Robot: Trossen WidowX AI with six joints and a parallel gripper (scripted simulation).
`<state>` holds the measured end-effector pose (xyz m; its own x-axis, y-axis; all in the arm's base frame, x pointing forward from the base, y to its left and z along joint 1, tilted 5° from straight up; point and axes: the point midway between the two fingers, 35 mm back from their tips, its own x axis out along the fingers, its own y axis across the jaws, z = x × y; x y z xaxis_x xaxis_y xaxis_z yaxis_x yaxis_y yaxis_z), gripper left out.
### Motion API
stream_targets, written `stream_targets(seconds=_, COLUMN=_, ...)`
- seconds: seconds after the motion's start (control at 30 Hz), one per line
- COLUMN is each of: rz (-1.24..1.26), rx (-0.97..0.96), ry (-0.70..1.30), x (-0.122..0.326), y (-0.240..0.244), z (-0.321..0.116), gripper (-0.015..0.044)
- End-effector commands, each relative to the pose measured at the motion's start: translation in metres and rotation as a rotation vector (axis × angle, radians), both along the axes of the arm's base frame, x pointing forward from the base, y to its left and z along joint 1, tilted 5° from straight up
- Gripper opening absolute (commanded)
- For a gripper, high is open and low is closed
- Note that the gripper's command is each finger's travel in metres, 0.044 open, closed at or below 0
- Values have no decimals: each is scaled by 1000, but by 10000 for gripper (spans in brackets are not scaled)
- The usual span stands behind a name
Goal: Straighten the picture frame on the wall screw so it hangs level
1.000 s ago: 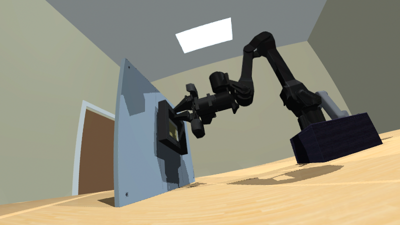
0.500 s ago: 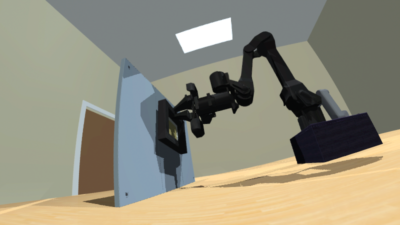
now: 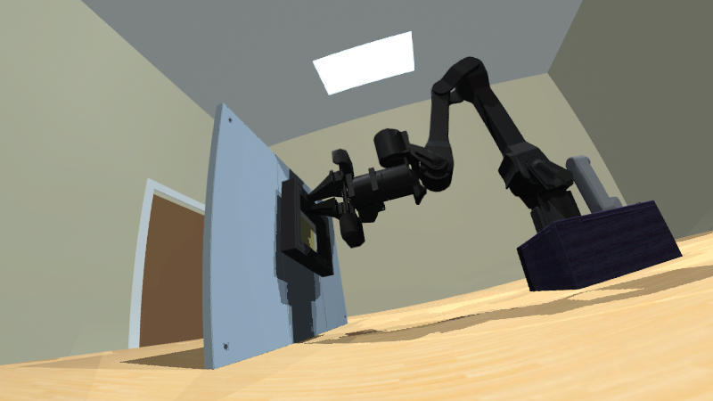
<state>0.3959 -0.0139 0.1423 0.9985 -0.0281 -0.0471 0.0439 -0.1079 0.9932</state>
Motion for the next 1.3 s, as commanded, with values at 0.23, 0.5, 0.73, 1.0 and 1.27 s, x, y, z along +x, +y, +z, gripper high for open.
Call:
stream_targets(seconds=0.23, rz=-3, rx=1, ry=-6, x=0, y=0, z=-3, gripper=0)
stream_targets(seconds=0.5, rz=-3, rx=1, ry=-6, x=0, y=1, z=-5, gripper=0)
stream_targets(seconds=0.73, rz=-3, rx=1, ry=-6, x=0, y=1, z=-8, gripper=0)
stream_targets(seconds=1.0, rz=-1, rx=0, ry=-4, x=0, y=1, z=-7, gripper=0)
stream_targets(seconds=1.27, rz=-1, rx=-6, ry=-2, x=0, y=1, z=-8, gripper=0)
